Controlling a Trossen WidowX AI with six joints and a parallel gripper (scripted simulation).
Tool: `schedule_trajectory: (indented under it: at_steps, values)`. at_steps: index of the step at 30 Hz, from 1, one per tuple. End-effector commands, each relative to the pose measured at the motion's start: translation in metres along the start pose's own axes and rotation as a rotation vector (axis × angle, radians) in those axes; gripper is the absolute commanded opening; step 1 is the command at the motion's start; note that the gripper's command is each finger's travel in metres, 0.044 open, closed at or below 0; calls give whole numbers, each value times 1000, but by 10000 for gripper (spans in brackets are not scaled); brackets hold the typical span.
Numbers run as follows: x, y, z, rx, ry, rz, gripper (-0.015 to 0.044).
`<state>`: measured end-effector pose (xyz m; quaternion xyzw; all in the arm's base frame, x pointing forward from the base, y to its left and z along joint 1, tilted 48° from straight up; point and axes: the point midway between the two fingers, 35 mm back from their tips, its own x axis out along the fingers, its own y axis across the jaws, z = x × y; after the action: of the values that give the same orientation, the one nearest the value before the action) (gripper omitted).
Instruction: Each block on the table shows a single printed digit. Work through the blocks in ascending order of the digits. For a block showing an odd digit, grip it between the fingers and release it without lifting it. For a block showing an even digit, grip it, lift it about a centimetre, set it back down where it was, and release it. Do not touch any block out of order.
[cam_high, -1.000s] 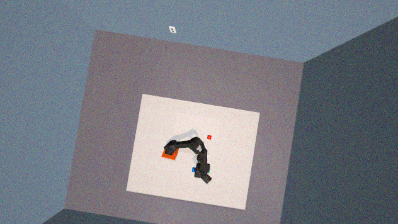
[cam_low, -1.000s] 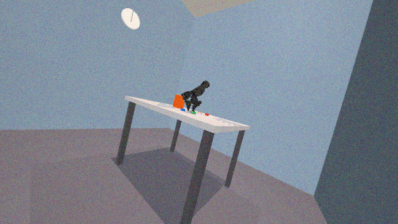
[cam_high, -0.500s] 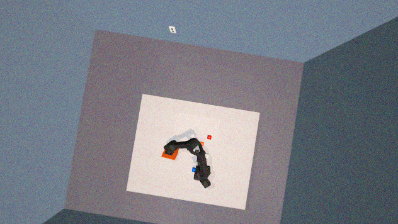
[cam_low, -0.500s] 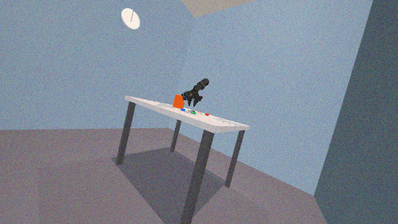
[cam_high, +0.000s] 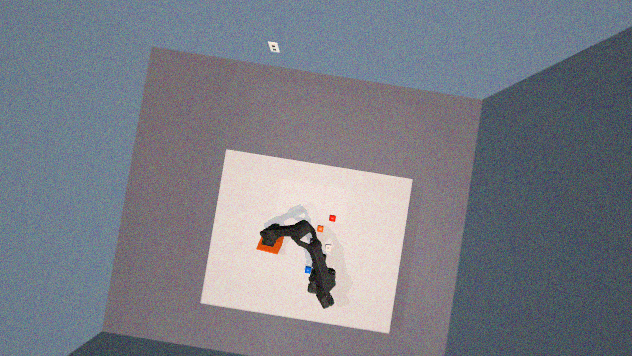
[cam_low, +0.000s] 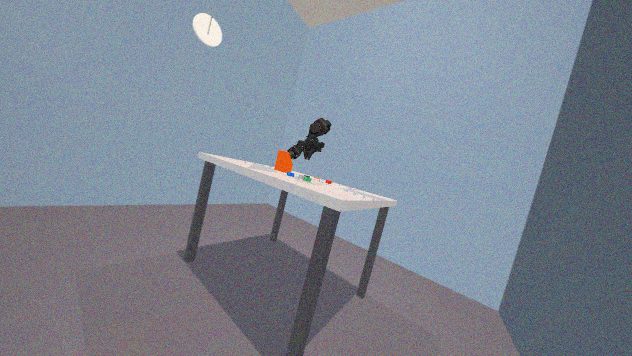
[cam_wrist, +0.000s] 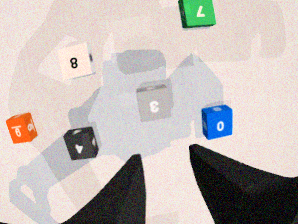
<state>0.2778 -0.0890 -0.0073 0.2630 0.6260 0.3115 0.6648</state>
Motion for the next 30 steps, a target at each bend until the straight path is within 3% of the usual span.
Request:
schedule_trajectory:
  at_steps: [1, 10, 16, 18, 23, 27, 30]
  values:
    - [-3, 1, 0, -5, -1, -6, 120]
    - [-3, 85, -45, -1, 2, -2, 120]
    - [-2, 91, -49, -1, 2, -1, 120]
    - [9, 90, -47, 0, 2, -4, 172]
    - [77, 92, -49, -2, 1, 1, 304]
    - [79, 92, -49, -2, 1, 2, 400]
    - [82, 92, -49, -2, 1, 2, 400]
